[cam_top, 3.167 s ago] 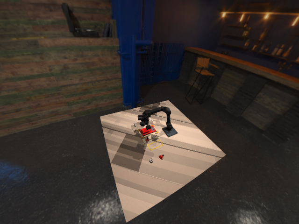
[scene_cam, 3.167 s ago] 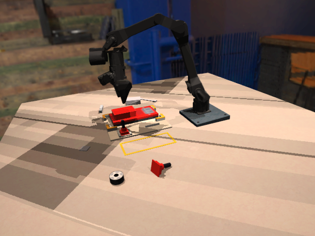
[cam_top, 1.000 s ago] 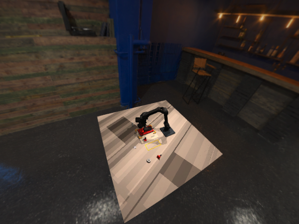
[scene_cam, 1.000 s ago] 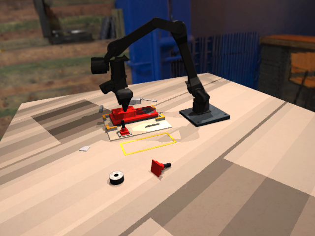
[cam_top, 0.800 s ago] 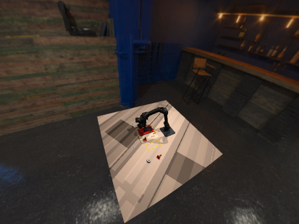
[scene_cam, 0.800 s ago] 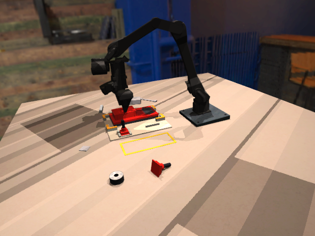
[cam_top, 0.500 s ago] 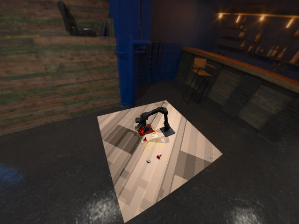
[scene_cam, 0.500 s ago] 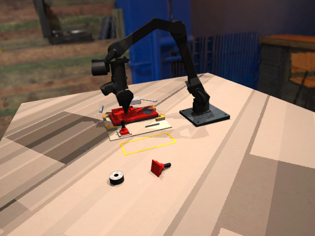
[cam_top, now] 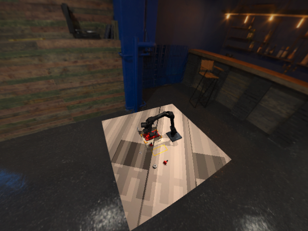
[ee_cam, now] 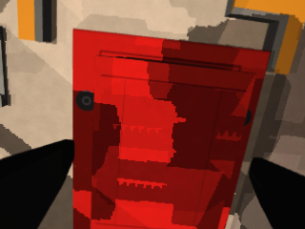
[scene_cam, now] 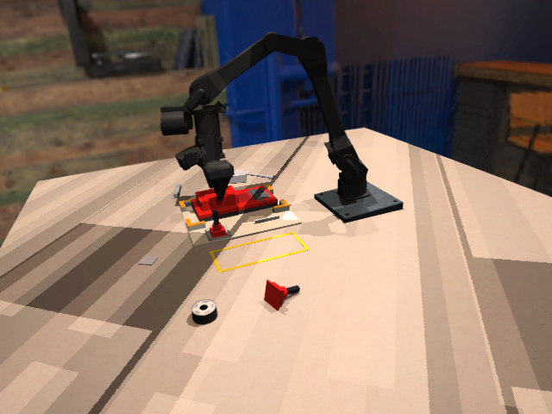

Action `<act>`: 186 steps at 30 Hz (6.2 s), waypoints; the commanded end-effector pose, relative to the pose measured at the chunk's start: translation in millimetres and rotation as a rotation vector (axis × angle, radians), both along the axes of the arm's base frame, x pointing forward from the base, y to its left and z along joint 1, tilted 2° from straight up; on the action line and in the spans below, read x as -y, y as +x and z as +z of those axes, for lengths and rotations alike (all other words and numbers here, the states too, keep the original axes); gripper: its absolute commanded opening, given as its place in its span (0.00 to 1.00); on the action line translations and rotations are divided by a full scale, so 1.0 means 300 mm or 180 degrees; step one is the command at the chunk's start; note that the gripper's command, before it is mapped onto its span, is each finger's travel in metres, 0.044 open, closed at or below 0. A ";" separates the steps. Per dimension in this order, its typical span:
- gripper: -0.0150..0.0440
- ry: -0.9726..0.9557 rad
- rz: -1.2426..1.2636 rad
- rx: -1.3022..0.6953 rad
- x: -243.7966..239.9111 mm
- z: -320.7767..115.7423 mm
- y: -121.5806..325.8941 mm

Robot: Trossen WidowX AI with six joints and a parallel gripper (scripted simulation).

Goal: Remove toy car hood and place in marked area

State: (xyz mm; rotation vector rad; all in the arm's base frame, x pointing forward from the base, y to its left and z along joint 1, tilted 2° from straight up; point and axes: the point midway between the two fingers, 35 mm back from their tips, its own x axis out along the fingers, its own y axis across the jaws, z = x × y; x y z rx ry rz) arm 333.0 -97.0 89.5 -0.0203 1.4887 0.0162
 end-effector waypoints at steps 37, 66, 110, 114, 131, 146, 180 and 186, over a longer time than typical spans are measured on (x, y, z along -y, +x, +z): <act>0.75 0.0001 0.0000 -0.0003 0.001 -0.043 0.002; 0.25 0.0002 0.0000 -0.0004 0.001 0.008 0.000; 0.25 0.0018 -0.0007 -0.0045 -0.018 0.170 -0.013; 0.25 0.0023 0.0003 -0.0037 -0.061 0.171 -0.004; 0.25 0.0034 0.0008 -0.0031 -0.247 0.178 0.011; 0.25 0.0042 0.0006 -0.0029 -0.409 0.183 -0.001; 0.25 0.0067 0.0007 -0.0018 -0.742 0.195 -0.108; 0.25 0.0072 0.0001 -0.0013 -0.774 0.196 -0.124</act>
